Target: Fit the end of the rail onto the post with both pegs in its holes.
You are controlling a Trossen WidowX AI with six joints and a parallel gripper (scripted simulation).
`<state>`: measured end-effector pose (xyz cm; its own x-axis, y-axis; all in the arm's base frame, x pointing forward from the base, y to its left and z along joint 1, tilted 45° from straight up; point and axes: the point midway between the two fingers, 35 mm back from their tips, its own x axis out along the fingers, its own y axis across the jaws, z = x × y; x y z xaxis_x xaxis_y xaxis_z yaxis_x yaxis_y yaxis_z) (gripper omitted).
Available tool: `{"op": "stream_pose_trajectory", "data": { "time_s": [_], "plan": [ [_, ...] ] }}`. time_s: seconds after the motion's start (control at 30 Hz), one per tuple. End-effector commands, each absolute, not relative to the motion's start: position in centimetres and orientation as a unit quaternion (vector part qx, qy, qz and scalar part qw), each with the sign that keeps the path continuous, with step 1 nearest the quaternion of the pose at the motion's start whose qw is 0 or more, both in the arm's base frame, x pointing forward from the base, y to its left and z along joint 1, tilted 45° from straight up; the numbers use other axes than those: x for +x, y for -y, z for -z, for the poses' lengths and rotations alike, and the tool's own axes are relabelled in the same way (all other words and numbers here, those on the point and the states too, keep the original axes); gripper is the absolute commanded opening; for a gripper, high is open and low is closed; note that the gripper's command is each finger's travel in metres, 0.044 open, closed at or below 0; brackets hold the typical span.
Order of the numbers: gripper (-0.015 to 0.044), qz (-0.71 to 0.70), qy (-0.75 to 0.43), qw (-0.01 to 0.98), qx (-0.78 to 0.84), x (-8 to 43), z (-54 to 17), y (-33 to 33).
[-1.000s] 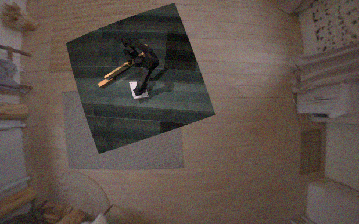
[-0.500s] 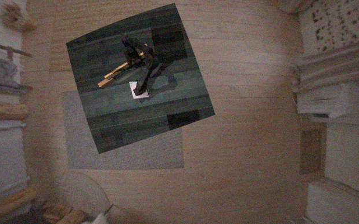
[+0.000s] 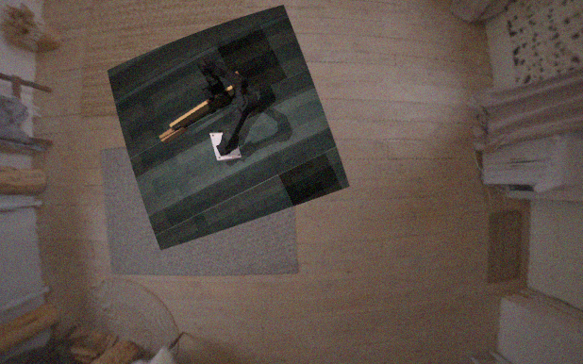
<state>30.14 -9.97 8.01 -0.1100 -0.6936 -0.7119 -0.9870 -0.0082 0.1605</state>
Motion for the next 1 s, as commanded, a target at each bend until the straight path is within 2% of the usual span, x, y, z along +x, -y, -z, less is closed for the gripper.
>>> {"op": "stream_pose_trajectory", "data": {
  "time_s": [0.0,0.3,0.5,0.67,0.97],
  "plan": [
    [0.0210,-0.330,-0.668,0.221,-0.629,30.1,-8.0,10.0],
    [0.0440,-0.330,-0.668,0.221,-0.629,30.1,-8.0,10.0],
    [0.0440,-0.330,-0.668,0.222,-0.629,30.1,-8.0,9.7],
    [0.0440,-0.327,-0.666,0.220,-0.633,30.0,-7.9,5.7],
    [0.0440,-0.327,-0.666,0.220,-0.633,30.0,-7.9,5.7]
  ]
}}
